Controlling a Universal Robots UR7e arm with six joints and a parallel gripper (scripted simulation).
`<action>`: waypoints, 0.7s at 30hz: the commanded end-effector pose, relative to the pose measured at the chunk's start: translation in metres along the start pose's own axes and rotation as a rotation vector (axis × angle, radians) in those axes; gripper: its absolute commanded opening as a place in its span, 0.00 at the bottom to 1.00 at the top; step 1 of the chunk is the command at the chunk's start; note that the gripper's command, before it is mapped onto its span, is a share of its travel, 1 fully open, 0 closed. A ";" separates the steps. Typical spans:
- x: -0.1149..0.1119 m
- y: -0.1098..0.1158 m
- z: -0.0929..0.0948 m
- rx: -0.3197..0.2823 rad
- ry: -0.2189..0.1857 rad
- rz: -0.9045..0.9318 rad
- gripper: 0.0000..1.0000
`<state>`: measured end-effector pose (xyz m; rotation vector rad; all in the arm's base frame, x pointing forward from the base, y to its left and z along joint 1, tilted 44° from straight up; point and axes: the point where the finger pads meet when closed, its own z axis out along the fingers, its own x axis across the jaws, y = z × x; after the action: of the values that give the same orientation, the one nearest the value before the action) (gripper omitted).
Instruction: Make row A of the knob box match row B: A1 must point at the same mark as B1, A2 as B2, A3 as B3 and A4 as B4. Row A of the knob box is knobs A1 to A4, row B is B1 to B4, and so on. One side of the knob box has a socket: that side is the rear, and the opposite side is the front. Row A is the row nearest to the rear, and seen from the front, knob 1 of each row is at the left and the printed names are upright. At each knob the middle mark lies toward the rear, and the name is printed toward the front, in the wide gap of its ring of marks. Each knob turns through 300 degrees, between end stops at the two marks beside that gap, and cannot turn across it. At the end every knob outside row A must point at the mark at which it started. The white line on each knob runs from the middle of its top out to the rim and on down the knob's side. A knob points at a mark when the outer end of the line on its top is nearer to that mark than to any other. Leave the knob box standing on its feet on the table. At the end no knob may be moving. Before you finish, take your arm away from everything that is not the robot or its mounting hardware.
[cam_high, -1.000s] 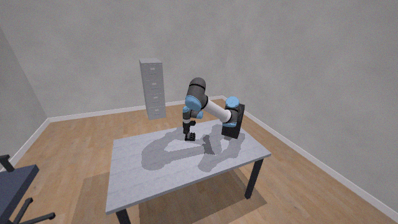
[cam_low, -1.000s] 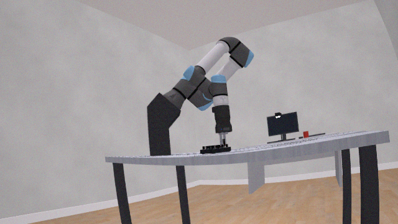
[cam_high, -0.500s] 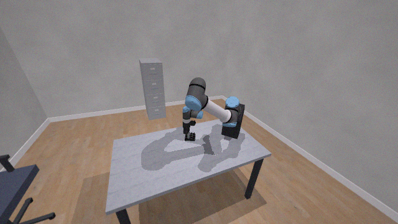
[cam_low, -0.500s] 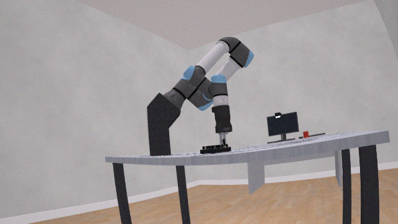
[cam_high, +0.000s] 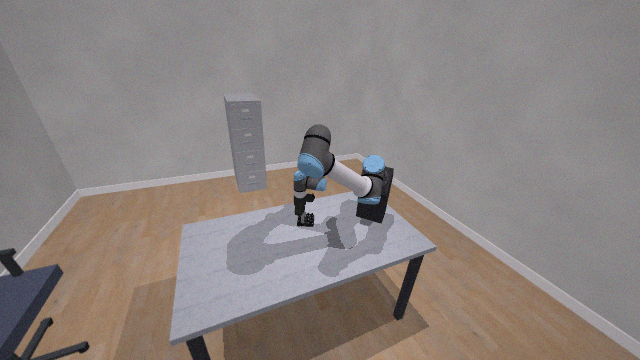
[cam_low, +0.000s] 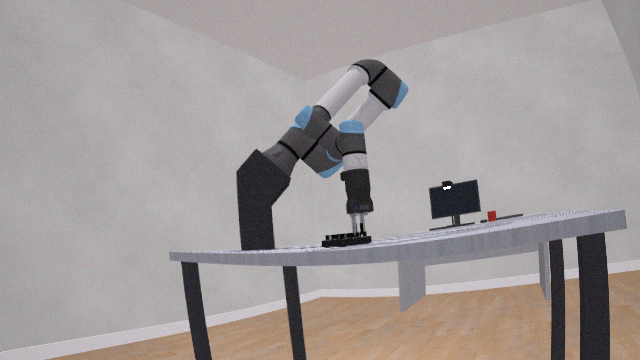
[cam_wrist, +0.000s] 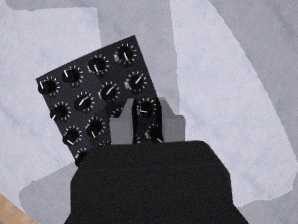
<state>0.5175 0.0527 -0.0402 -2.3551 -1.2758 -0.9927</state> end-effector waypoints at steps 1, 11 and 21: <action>0.001 0.001 0.000 -0.002 0.000 -0.004 0.46; 0.001 0.001 -0.001 -0.002 0.000 -0.004 0.46; 0.000 0.000 -0.014 -0.001 0.000 0.000 0.46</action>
<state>0.5156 0.0490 -0.0350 -2.3560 -1.2792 -0.9945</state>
